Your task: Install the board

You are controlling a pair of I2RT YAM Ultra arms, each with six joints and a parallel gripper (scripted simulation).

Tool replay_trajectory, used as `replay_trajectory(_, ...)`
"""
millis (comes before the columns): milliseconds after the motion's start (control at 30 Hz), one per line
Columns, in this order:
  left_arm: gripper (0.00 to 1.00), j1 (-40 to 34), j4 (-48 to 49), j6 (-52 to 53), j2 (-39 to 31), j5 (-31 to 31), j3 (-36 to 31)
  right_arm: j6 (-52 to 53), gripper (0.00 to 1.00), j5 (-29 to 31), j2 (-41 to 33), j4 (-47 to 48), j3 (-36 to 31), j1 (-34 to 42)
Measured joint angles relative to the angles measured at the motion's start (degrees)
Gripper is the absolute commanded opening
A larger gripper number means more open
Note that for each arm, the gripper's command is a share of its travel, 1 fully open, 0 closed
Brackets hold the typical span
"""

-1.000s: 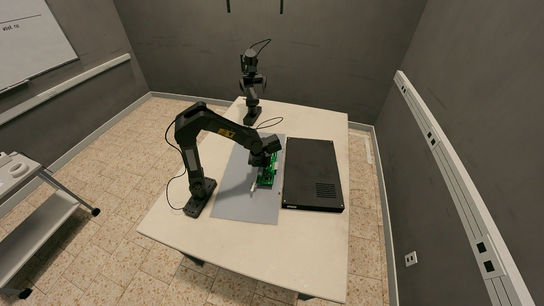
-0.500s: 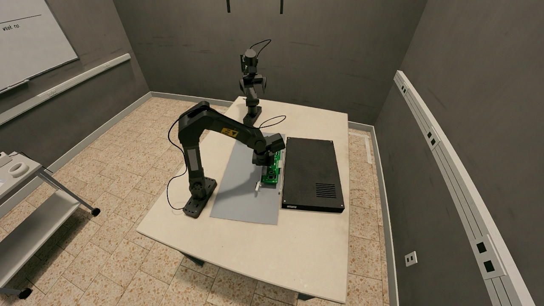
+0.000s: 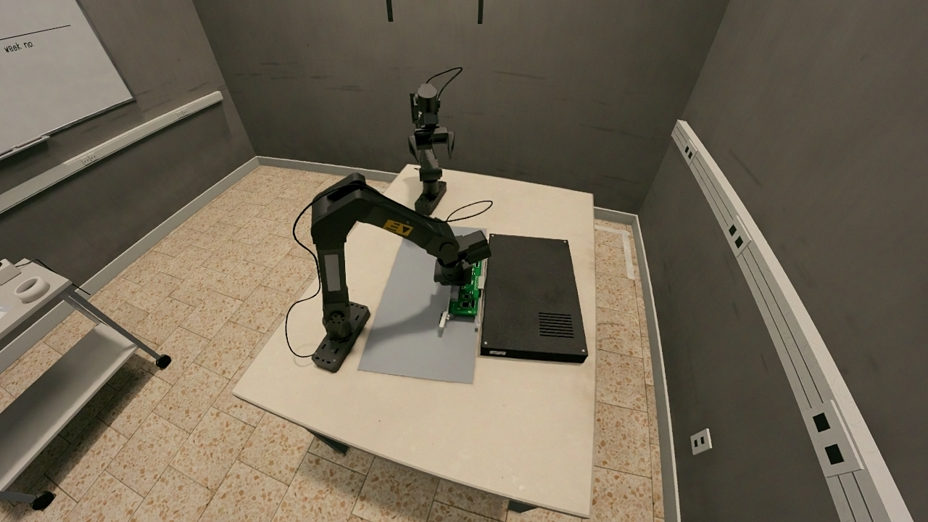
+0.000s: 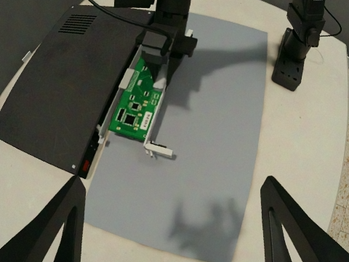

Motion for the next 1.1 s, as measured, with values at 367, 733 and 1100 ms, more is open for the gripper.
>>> replay_trajectory(367,1.00,0.0,0.0,0.0,0.0,0.0,0.0,-0.5,0.18,-0.2,1.2,0.4,1.0,-0.9)
replay_trajectory(733,1.00,0.0,0.0,0.0,0.0,0.0,0.0,-1.4,0.18,-0.6,2.4,0.4,2.3,-1.2)
replay_trajectory(1100,1.00,0.0,0.0,0.0,0.0,0.0,0.0,-1.6,0.18,-0.8,3.7,-0.1,3.8,-1.7)
